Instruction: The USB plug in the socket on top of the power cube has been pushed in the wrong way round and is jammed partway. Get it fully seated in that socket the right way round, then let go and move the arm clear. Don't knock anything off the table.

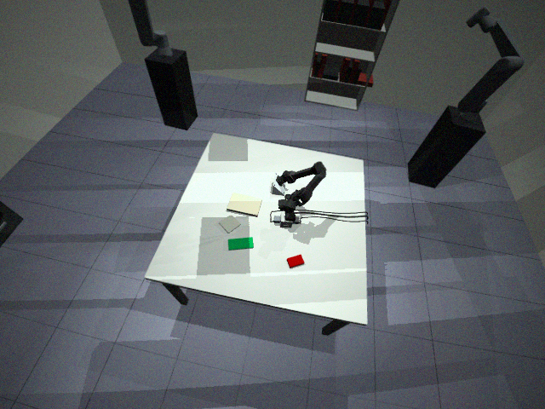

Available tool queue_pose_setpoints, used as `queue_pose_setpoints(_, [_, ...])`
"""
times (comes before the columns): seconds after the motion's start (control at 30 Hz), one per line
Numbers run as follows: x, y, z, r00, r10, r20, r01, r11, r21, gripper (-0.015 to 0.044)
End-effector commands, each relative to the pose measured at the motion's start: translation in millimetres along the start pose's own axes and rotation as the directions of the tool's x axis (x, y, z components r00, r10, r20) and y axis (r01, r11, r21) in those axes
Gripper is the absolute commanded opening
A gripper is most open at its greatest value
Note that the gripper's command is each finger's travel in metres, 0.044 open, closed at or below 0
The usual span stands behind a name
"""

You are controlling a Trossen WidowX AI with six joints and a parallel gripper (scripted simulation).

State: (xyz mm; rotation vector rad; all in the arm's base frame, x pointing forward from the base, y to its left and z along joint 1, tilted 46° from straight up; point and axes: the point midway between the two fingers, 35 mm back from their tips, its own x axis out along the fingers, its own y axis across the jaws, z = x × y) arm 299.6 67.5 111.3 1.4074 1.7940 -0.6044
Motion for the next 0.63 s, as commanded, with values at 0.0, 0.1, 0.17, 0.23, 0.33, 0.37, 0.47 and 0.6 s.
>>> queue_pose_setpoints(0.0, [0.0,0.0,0.1,1.0,0.0,0.0,0.0,1.0,0.0,0.0095])
queue_pose_setpoints(0.1, [0.0,0.0,0.1,1.0,0.0,0.0,0.0,1.0,0.0,0.0095])
queue_pose_setpoints(0.17, [0.0,0.0,0.1,1.0,0.0,0.0,0.0,1.0,0.0,0.0095])
queue_pose_setpoints(0.23, [0.0,0.0,0.1,1.0,0.0,0.0,0.0,1.0,0.0,0.0095])
queue_pose_setpoints(0.33, [-3.0,0.0,0.5,1.0,0.0,0.0,0.0,1.0,0.0,0.0095])
queue_pose_setpoints(0.37, [-3.9,0.0,0.6,1.0,0.0,0.0,0.0,1.0,0.0,0.0095])
queue_pose_setpoints(0.47, [-6.9,0.0,1.1,1.0,0.0,0.0,0.0,1.0,0.0,0.0095])
queue_pose_setpoints(0.6, [-10.8,0.0,1.7,1.0,0.0,0.0,0.0,1.0,0.0,0.0095])
